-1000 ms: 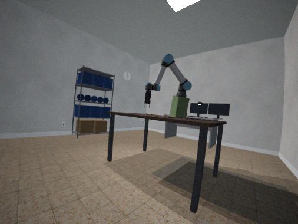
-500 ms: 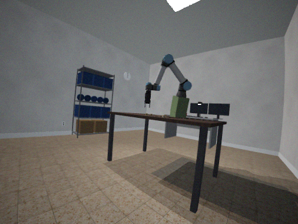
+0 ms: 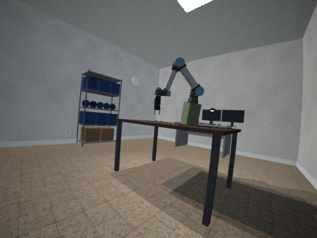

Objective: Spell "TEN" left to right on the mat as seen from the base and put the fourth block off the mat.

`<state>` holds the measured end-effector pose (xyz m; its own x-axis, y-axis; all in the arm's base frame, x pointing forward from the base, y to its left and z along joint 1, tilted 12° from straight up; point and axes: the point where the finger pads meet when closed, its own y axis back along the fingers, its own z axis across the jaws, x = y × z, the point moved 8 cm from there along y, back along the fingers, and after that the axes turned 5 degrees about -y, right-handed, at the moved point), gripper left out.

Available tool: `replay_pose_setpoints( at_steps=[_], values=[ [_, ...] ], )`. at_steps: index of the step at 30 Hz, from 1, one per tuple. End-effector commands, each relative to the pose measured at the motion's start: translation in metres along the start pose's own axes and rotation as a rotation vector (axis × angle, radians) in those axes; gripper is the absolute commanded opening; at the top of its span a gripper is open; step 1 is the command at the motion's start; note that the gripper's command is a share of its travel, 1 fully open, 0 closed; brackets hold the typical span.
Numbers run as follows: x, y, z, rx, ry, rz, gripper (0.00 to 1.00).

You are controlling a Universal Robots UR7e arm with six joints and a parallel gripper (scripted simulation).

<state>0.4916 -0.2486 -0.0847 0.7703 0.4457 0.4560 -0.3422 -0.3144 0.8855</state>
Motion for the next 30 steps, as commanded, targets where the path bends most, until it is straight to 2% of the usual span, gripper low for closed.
replay_pose_setpoints(
  at_steps=[1,3,8,18,20,25,30],
  values=[
    [0.023,-0.004,-0.012,0.01,0.033,-0.029,1.0],
    [0.023,-0.004,-0.012,0.01,0.033,-0.029,1.0],
    [0.067,-0.011,-0.04,0.027,0.098,-0.086,1.0],
    [0.168,-0.023,-0.132,0.035,0.268,-0.216,1.0],
    [0.168,-0.023,-0.132,0.035,0.268,-0.216,1.0],
    [0.199,-0.024,-0.171,0.028,0.331,-0.255,1.0],
    [0.212,-0.024,-0.189,0.023,0.36,-0.271,1.0]
  ],
)
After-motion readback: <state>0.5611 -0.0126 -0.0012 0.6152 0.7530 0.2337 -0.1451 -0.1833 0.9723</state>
